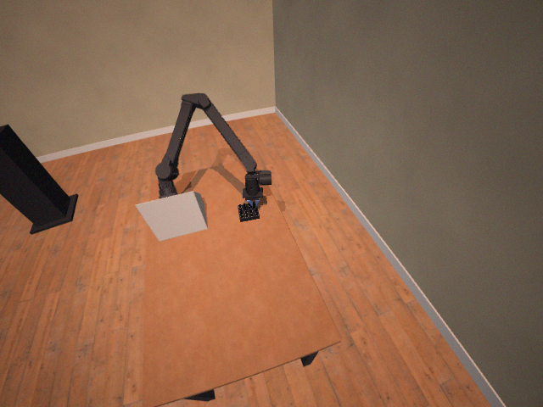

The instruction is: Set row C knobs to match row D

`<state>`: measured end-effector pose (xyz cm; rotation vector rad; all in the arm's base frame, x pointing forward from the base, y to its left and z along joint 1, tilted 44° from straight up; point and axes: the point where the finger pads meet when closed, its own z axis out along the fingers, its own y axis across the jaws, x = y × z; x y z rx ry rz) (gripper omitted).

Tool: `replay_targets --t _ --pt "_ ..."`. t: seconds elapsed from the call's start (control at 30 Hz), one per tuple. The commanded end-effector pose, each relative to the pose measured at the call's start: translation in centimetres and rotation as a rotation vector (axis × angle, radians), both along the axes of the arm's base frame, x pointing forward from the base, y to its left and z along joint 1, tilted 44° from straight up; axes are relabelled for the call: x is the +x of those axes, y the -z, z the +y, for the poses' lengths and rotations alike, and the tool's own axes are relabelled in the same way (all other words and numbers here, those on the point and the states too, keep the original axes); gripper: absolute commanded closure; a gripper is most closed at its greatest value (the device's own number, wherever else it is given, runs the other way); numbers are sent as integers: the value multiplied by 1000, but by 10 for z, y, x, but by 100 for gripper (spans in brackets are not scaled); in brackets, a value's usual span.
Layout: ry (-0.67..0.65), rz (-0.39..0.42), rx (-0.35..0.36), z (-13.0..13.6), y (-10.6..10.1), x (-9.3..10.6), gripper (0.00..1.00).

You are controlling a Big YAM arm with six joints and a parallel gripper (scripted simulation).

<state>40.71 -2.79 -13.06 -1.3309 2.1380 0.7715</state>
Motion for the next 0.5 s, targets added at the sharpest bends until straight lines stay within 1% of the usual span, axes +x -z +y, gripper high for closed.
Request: replay_targets --t 0.0,0.1,0.23,0.3,0.37,0.4,0.47 --pt "142 66 0 -16 -15 19 80" --pt "203 117 11 -20 -16 19 80" --pt "280 192 26 -20 -18 21 80" --pt "319 230 35 -20 -17 18 80" --pt "319 230 35 -20 -17 18 80" --pt "368 274 45 -23 -18 18 80" --pt "404 307 51 -23 -19 19 80"
